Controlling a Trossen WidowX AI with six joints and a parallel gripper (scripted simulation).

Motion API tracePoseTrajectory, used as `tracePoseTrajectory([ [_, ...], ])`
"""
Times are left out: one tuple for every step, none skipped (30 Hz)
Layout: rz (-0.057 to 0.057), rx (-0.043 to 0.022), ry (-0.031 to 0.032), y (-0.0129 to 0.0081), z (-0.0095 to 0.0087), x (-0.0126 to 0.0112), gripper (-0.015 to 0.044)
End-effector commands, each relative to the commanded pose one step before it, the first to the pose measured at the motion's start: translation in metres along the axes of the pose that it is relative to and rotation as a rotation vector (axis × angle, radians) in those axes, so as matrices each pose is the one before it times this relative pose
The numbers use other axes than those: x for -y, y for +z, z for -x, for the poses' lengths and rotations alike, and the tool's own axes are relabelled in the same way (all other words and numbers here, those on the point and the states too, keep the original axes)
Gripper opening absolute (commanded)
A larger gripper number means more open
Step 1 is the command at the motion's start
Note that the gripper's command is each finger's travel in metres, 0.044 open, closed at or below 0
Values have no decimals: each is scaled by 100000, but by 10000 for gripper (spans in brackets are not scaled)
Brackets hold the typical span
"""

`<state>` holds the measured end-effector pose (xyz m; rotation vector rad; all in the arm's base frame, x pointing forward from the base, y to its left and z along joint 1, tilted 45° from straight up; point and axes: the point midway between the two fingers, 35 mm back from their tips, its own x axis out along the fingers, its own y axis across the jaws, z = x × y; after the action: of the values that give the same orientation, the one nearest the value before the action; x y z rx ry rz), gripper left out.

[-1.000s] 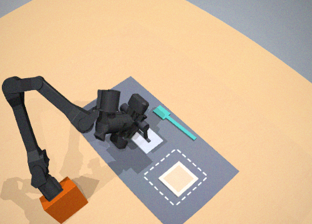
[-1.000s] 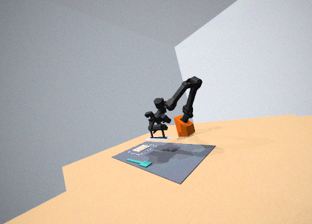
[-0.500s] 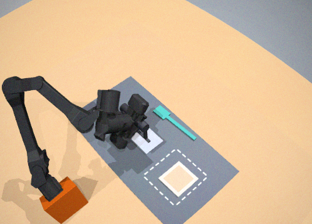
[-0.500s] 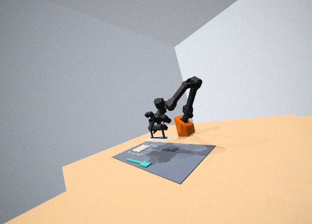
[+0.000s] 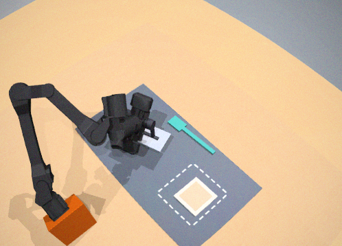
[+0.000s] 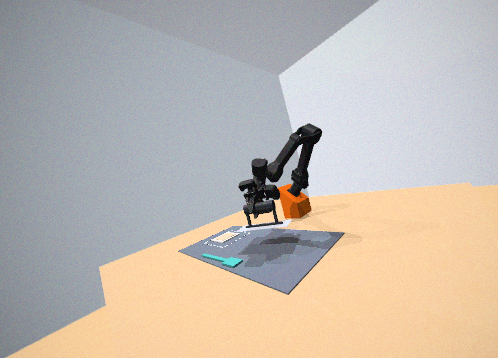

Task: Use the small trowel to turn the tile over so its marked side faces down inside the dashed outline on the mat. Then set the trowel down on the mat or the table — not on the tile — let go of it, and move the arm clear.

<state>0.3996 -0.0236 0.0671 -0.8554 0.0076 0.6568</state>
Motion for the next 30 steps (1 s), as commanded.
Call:
tracePoseTrajectory([
  [8236,9259,-919,1637,-842,452,0],
  [2154,2593,-31,481,-262,38,0],
  [2161,2592,-17,478,-262,34,0],
  [2167,2590,-3,475,-263,30,0],
  [2173,2588,11,472,-263,26,0],
  [2176,2583,24,468,-263,22,0],
  [2184,2584,37,466,-264,18,0],
  [2190,2581,50,463,-264,14,0],
  [2196,2578,62,460,-264,10,0],
  [2202,2575,74,457,-264,7,0],
  [2207,2571,86,454,-264,3,0],
  [2213,2568,97,452,-264,0,0],
  [2219,2563,109,449,-265,-4,0],
  [2225,2559,120,446,-265,-7,0],
  [2230,2554,131,444,-264,-10,0],
  [2234,2546,141,441,-264,-13,0],
  [2242,2544,152,439,-264,-16,0],
  [2248,2538,163,436,-264,-19,0],
  [2251,2529,173,434,-264,-22,0],
  [1833,2048,148,350,-215,-19,0],
  [1101,1227,92,209,-130,-11,0],
  [367,409,31,69,-44,-4,0],
  [0,0,0,0,0,0,0],
  [0,0,0,0,0,0,0],
  [0,0,0,0,0,0,0],
  [0,0,-3,-3,-19,-19,0],
  [0,1,-9,-8,-56,-56,0],
  [0,1,-15,-13,-93,-94,0],
  [-1,1,-18,-15,-112,-115,0],
  [-1,1,-17,-14,-112,-116,0],
])
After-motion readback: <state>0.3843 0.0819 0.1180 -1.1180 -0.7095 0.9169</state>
